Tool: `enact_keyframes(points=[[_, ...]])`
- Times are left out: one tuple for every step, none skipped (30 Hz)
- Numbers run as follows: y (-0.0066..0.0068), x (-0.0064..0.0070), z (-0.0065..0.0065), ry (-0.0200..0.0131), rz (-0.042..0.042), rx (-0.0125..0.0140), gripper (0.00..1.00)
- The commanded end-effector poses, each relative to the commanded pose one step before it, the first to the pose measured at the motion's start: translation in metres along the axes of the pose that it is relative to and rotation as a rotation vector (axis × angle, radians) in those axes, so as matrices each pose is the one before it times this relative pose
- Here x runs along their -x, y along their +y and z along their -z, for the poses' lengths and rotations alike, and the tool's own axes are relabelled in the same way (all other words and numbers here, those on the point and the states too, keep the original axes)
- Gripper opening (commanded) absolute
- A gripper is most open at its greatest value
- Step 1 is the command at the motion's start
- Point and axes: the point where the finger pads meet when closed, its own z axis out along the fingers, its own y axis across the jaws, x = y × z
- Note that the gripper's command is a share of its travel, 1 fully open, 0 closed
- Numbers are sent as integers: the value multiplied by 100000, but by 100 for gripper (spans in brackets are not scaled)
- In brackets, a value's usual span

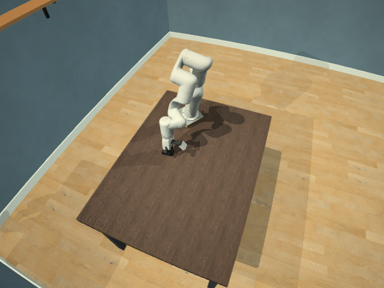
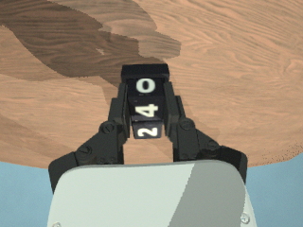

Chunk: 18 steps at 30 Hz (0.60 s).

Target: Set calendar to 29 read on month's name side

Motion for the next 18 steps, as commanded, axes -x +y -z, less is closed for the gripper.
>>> enact_keyframes(points=[[93,53,70,-119,-30,206,27],[-1,3,36,-6,-3,-8,27],[-2,4,65,-8,-4,-11,27],[-2,3,99,-6,-3,-9,27],[1,-1,134,3,1,4,27],[4,-7,173,15,7,19,27],[-7,8,248,-17,-10,-31,27],[4,-6,296,13,7,21,27],[0,0,363,1,0,1,27],[-2,2,424,-3,-3,-8,27],[1,-1,488,2,1,4,27],[2,-2,547,3,3,8,27],[3,-3,599,5,4,12,27],[-1,3,643,-3,-3,-7,27],[0,0,676,0,0,0,27],[0,0,0,0,0,0,27],[0,0,0,0,0,0,27],[1,-3,693,4,3,7,27]])
